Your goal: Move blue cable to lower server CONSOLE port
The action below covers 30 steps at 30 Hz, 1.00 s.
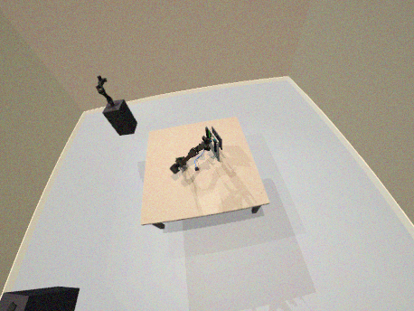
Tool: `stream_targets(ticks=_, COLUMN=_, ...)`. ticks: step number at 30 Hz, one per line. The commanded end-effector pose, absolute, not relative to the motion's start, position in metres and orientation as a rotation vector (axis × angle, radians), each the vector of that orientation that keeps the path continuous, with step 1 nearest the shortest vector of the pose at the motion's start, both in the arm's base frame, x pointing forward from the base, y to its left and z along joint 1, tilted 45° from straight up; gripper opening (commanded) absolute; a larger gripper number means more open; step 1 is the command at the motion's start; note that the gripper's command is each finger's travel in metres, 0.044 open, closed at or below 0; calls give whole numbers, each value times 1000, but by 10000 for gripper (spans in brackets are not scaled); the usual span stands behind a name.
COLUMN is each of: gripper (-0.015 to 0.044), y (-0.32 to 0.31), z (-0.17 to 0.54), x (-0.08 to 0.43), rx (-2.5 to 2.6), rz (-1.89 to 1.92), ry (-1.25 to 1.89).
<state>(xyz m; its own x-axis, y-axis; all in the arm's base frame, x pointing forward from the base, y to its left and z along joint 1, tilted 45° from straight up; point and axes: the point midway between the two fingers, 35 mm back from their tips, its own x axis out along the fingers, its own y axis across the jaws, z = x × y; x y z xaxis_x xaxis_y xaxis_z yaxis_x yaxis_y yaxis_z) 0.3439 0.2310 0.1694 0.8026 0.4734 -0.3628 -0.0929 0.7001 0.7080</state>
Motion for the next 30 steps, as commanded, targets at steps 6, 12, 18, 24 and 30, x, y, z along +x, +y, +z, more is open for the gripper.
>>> stream_targets(ticks=6, gripper=0, y=229, z=170, x=338, rx=739, rz=335, ry=564)
stream_targets(ticks=12, gripper=0, y=230, z=169, x=335, rx=739, rz=335, ry=565)
stream_targets(ticks=18, gripper=0, y=230, z=168, x=331, rx=739, rz=335, ry=565)
stream_targets(ticks=24, gripper=0, y=231, z=167, x=328, rx=739, rz=335, ry=565)
stream_targets(ticks=30, gripper=0, y=232, z=166, x=324, rx=739, rz=335, ry=565)
